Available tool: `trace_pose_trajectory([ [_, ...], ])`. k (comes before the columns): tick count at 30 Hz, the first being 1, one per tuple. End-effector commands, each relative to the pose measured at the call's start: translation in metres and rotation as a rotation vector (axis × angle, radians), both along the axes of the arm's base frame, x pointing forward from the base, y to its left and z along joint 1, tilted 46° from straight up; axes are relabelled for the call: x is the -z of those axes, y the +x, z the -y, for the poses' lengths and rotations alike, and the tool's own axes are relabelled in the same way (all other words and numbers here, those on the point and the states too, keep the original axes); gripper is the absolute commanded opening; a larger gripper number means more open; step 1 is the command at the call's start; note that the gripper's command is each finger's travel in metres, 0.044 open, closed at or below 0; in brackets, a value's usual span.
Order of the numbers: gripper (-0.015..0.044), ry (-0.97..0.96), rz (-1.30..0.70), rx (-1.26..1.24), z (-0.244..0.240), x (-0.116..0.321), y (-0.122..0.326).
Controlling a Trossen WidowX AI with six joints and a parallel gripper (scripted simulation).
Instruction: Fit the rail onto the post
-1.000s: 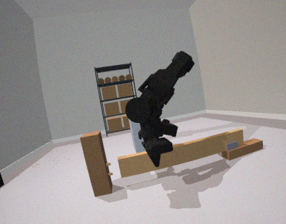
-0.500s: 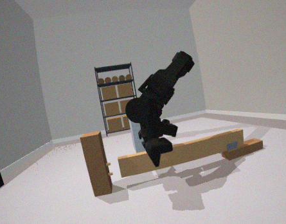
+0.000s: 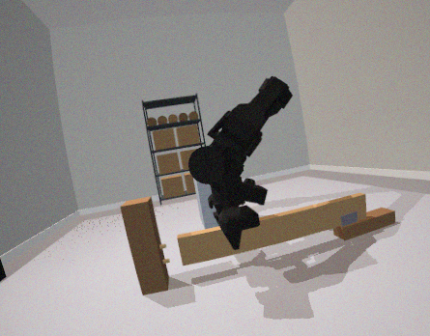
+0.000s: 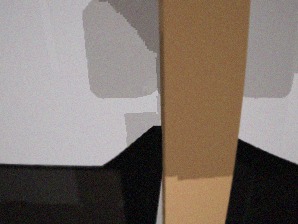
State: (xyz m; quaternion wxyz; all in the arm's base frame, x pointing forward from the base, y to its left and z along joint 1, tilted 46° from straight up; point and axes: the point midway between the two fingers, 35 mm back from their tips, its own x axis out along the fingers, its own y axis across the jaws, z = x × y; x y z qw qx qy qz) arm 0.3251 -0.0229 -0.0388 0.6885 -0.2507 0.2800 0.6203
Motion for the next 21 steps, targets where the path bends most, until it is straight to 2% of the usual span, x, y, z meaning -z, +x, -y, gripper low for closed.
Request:
trace_pose_trajectory([
  [1,0.0000,-0.003,0.013,0.010,0.0036,-0.0024,0.0014],
  [21,0.0000,-0.002,0.013,0.010,-0.0017,-0.0020,0.0006],
])
